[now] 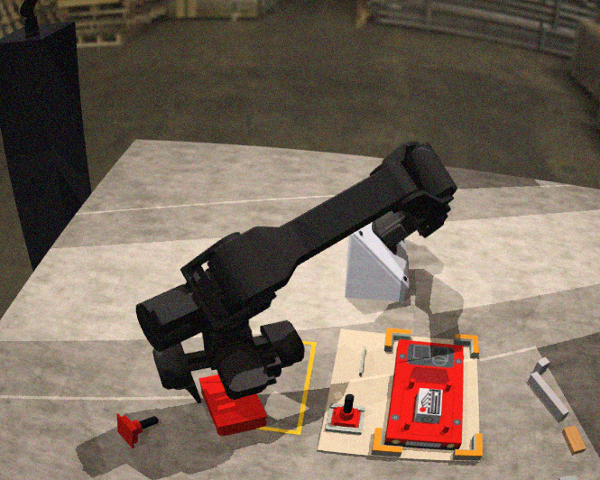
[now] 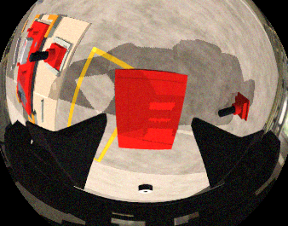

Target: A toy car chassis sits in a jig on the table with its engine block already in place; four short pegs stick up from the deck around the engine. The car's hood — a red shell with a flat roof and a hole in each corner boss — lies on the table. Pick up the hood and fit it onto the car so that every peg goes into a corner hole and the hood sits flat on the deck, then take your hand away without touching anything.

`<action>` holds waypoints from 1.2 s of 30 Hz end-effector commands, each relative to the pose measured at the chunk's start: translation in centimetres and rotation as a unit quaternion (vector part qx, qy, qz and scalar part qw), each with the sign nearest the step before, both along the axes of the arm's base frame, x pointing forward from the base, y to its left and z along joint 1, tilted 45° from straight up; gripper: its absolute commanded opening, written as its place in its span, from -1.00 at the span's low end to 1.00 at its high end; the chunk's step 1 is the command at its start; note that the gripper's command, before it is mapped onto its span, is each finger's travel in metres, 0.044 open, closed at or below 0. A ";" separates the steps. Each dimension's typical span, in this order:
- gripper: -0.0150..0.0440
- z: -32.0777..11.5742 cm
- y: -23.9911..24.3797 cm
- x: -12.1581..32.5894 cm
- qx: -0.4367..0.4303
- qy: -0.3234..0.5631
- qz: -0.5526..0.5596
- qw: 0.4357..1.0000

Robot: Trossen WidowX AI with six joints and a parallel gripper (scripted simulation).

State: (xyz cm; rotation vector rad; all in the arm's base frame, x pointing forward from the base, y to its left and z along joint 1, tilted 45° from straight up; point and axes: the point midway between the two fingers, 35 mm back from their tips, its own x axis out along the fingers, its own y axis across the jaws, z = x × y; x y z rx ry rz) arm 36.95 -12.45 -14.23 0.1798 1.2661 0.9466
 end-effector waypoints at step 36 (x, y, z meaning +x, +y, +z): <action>1.00 -1.4 1.4 -0.3 0.005 0.004 -0.002 1.000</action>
